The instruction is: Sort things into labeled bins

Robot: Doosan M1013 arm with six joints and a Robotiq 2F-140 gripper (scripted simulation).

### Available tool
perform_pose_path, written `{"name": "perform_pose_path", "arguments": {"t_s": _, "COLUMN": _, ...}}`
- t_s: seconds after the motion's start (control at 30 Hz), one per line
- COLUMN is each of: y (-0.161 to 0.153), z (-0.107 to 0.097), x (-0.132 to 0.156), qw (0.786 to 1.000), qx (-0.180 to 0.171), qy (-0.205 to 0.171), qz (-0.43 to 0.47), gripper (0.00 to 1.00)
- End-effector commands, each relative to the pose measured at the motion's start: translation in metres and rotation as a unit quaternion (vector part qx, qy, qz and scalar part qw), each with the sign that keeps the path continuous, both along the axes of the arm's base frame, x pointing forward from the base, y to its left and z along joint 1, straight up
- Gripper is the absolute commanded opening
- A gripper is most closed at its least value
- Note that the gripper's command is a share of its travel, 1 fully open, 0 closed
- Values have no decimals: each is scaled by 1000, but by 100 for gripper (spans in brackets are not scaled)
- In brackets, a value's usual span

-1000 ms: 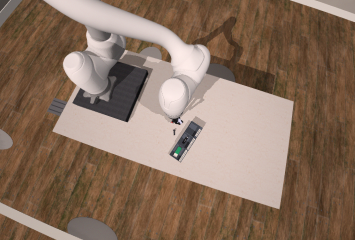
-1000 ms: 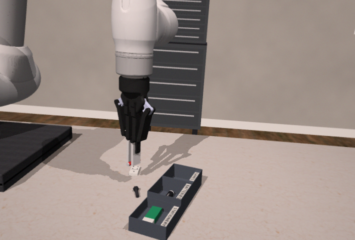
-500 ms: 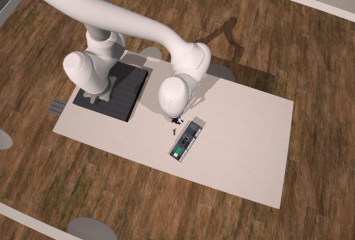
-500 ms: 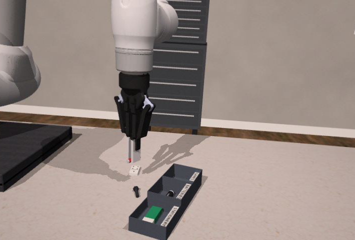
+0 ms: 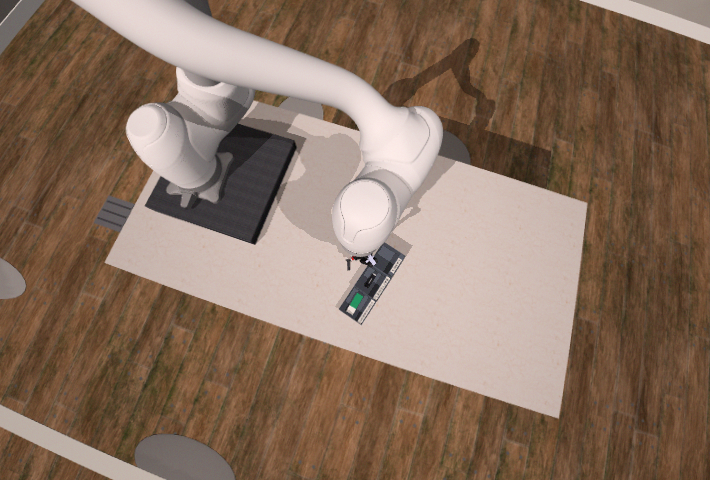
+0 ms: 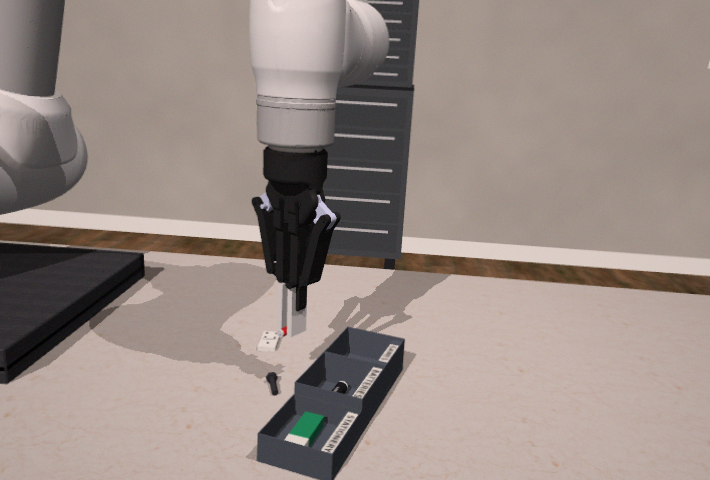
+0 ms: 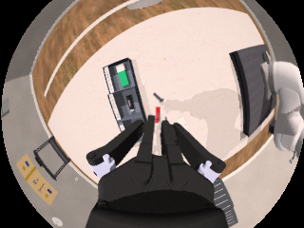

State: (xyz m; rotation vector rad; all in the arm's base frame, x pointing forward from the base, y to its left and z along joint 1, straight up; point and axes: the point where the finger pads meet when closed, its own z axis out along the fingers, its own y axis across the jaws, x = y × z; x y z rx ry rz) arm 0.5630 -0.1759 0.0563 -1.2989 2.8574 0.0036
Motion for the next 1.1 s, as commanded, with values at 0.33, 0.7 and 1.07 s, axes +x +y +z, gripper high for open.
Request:
{"name": "perform_pose_path", "arguments": {"t_s": 0.33, "y": -49, "z": 0, "x": 44, "qw": 987, "qx": 0, "qy": 0, "qz": 158, "gripper": 3}}
{"name": "perform_pose_path", "arguments": {"t_s": 0.7, "y": -65, "z": 0, "x": 58, "qw": 987, "qx": 0, "qy": 0, "qz": 158, "gripper": 3}}
{"name": "perform_pose_path", "arguments": {"t_s": 1.07, "y": -64, "z": -4, "x": 58, "qw": 987, "qx": 0, "qy": 0, "qz": 158, "gripper": 3}}
